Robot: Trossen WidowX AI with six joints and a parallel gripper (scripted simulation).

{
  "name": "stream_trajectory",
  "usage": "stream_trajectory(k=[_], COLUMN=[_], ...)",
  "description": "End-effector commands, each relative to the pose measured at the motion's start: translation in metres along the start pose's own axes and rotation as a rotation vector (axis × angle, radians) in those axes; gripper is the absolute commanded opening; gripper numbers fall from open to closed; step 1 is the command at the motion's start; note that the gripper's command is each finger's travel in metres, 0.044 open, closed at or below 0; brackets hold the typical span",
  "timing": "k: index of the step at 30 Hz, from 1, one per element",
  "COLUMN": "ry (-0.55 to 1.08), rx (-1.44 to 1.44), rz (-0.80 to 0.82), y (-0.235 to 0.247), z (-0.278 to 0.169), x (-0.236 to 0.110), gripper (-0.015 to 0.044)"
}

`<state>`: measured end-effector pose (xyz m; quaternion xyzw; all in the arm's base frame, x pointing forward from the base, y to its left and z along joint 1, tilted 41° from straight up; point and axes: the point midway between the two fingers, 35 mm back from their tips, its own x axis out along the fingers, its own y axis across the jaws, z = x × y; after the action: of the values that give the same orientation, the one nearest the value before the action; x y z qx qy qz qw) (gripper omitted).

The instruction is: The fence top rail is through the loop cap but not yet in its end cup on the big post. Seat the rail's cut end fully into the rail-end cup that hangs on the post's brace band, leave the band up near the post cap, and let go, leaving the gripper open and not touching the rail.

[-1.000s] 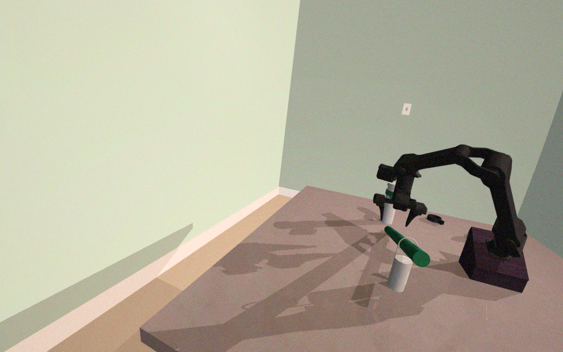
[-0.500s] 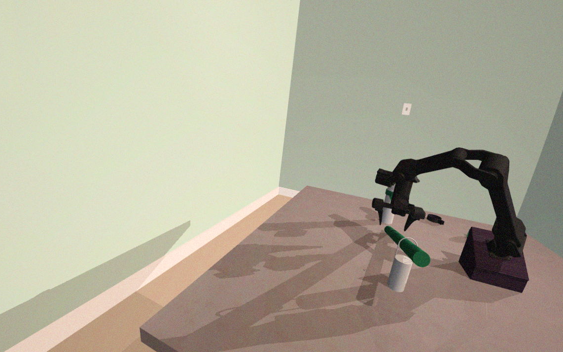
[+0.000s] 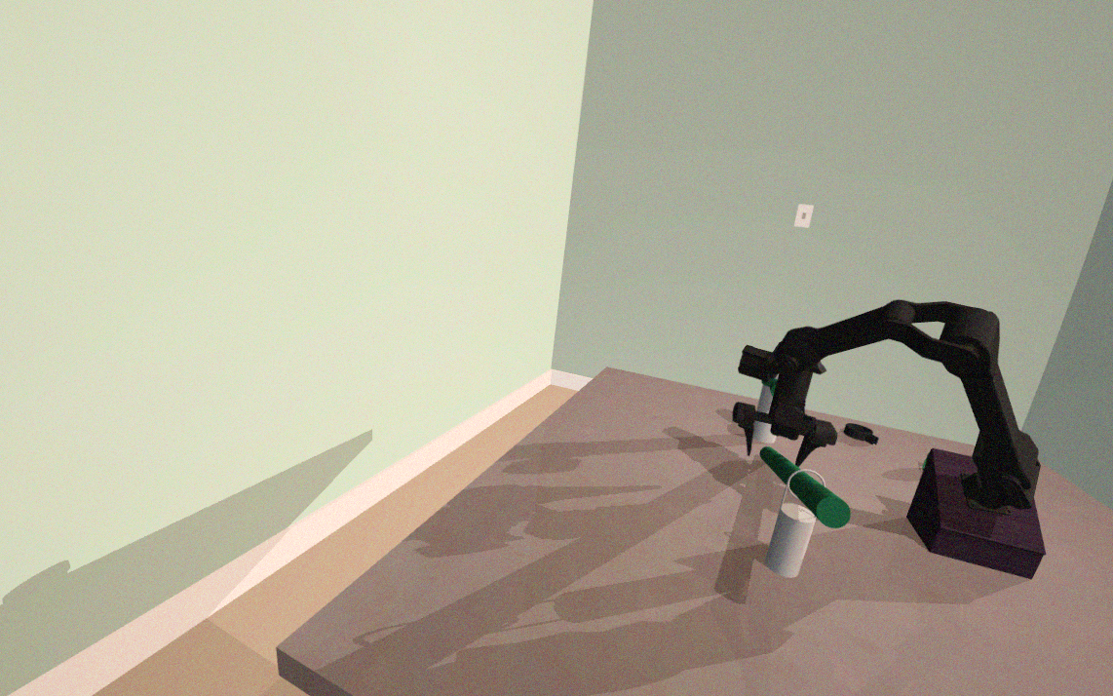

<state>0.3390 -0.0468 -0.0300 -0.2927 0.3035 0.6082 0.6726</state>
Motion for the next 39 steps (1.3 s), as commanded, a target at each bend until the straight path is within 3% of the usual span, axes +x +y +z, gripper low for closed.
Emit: stream_trajectory(k=[1,13,23,33,37,39], ry=[-0.007,-0.009,-0.008,-0.008,-0.008,-0.005], rx=[0.006,0.006,0.006,0.006,0.006,0.006], rz=[0.005,0.006,0.006,0.006,0.006,0.005], y=[0.002,0.003,0.003,0.003,0.003,0.003], z=[0.001,0.001,0.001,0.001,0.001,0.001], x=[0.01,0.025,0.025,0.025,0.02,0.019], gripper=[0.044,0.044,0.0177,0.0111,0.0006,0.0])
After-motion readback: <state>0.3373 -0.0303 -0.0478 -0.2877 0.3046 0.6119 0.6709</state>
